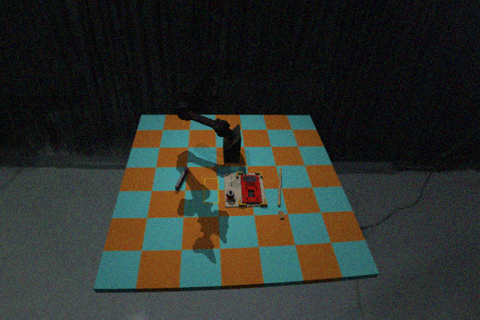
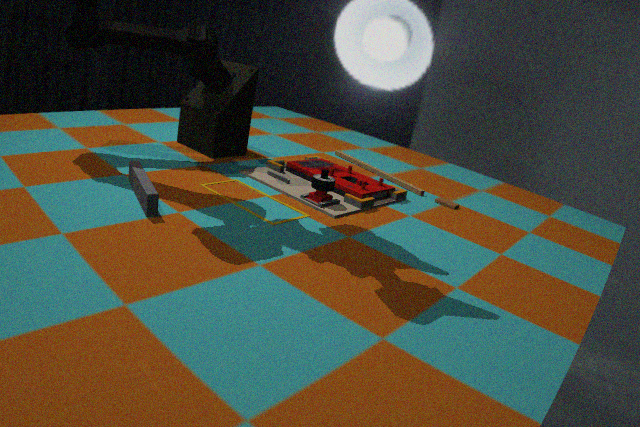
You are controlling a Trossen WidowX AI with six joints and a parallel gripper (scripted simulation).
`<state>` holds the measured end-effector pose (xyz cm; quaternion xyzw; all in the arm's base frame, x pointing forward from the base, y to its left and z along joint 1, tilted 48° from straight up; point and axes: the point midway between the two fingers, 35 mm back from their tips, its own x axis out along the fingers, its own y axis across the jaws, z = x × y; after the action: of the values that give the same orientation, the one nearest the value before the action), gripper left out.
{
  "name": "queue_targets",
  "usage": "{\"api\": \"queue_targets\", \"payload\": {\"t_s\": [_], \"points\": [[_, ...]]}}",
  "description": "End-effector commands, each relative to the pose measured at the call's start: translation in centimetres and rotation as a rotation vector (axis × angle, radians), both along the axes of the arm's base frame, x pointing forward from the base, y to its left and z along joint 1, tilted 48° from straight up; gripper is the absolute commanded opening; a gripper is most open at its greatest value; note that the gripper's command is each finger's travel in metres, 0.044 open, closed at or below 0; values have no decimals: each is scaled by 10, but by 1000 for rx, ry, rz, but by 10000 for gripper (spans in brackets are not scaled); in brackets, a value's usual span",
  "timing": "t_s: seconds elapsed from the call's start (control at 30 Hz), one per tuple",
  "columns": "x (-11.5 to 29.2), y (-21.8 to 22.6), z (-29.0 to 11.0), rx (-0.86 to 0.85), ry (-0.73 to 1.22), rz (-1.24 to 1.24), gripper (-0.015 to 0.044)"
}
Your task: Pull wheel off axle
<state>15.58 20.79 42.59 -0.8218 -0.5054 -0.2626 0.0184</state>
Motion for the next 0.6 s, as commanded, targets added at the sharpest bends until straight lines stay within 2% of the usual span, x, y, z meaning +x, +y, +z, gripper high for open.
{"api": "queue_targets", "payload": {"t_s": [0.0,0.1,0.33,0.57], "points": [[2,0,-1,-4,3,-6,374],[30,6,-14,-69,51,-97,300],[108,7,-67,-302,186,-358,300],[175,-17,-133,-593,315,-580,300]]}}
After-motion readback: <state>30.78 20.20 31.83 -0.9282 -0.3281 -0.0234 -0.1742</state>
